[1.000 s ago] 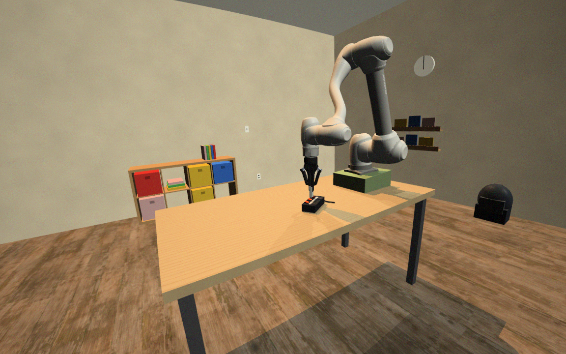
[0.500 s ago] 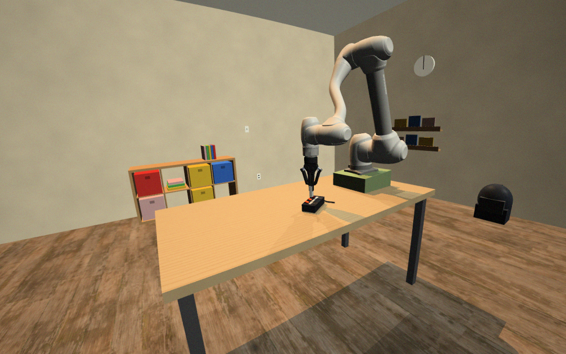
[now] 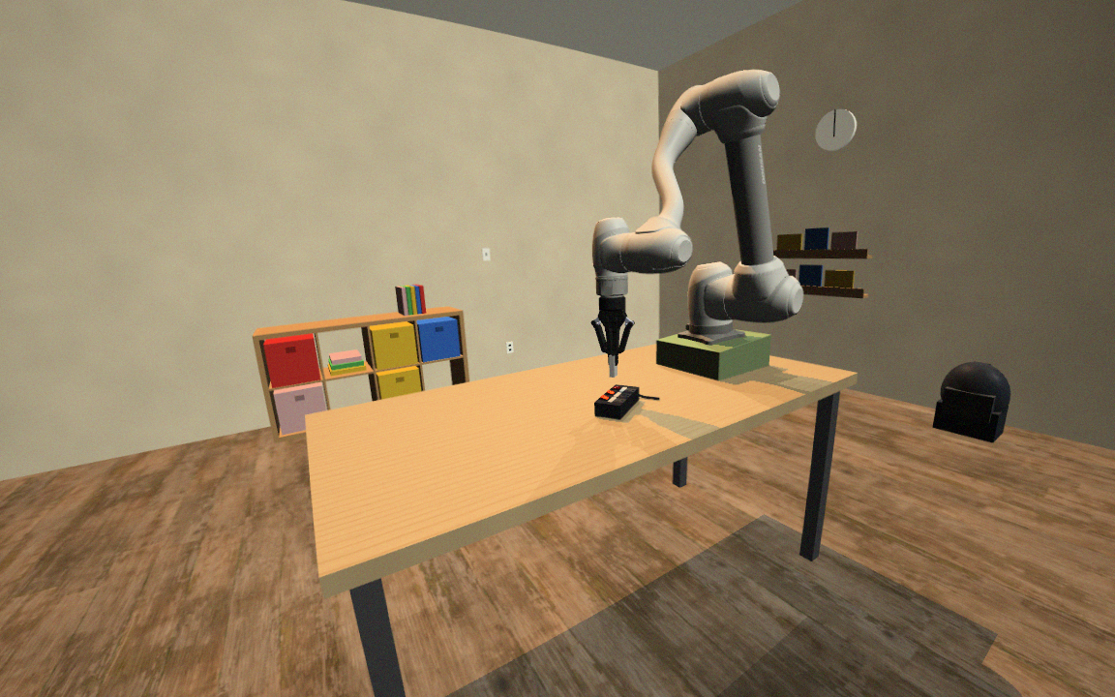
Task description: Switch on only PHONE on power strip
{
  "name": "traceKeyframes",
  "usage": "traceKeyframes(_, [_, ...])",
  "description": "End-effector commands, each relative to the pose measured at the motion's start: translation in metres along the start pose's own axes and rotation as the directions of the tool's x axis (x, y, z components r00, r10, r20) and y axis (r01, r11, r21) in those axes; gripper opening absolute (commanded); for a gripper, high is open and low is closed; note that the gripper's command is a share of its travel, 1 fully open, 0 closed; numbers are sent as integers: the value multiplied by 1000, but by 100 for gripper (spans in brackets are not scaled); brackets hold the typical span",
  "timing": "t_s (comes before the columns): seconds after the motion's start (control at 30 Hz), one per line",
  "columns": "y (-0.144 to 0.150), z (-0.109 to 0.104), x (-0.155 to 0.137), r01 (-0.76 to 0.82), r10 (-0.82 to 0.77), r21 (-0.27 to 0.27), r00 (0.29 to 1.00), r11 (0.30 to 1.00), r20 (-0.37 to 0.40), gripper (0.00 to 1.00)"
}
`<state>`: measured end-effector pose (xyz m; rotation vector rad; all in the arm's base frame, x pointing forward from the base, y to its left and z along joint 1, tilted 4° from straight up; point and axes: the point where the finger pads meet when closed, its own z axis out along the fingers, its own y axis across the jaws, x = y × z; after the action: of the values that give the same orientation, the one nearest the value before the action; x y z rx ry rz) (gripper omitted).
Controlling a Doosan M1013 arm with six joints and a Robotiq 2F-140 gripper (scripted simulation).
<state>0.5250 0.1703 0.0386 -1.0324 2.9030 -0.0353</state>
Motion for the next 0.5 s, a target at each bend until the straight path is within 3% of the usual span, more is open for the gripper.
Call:
traceKeyframes(0.0, [0, -3, 0, 0, 0, 0, 1000, 1000, 0, 0])
traceKeyframes(0.47, [0, -4, 0, 0, 0, 0, 1000, 1000, 0, 0])
